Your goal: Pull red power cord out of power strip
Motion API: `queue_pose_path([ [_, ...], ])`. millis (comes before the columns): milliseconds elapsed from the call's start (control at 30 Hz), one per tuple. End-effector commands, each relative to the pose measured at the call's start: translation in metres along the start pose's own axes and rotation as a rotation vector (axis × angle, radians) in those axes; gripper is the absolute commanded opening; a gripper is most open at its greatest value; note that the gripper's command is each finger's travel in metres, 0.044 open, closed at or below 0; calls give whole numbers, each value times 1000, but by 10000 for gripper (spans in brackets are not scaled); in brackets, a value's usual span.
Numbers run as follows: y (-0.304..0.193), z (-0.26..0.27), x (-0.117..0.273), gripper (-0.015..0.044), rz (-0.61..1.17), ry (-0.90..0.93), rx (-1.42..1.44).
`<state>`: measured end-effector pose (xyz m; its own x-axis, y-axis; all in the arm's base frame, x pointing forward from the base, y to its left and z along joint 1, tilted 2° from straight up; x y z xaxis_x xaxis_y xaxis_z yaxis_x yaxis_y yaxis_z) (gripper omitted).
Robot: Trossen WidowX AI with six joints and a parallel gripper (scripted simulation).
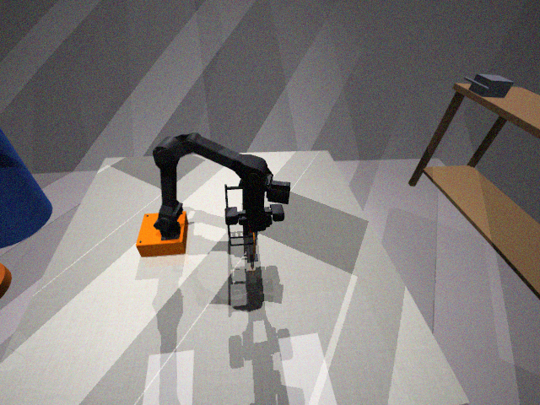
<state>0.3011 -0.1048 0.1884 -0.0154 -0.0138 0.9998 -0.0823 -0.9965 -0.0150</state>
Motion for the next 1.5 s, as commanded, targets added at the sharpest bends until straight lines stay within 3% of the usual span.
queue_pose_path([
  [0, -8, 0, 1, 160, 4, 1, -3],
  [1133, -38, 0, -11, 160, 7, 1, -3],
  [1267, -38, 1, -8, 55, 4, -1, 2],
  [1467, -38, 1, -8, 15, 4, -1, 2],
])
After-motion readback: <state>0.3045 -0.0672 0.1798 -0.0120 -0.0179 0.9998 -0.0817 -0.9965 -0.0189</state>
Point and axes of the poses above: the point midway between the two fingers, 35 mm back from their tips, its own x axis back along the fingers, its own z axis across the jaws, y = z × x, the point moved 7 cm from there along x, back along the fingers, and after that the axes turned 3 degrees about -x, right-handed, at the moved point
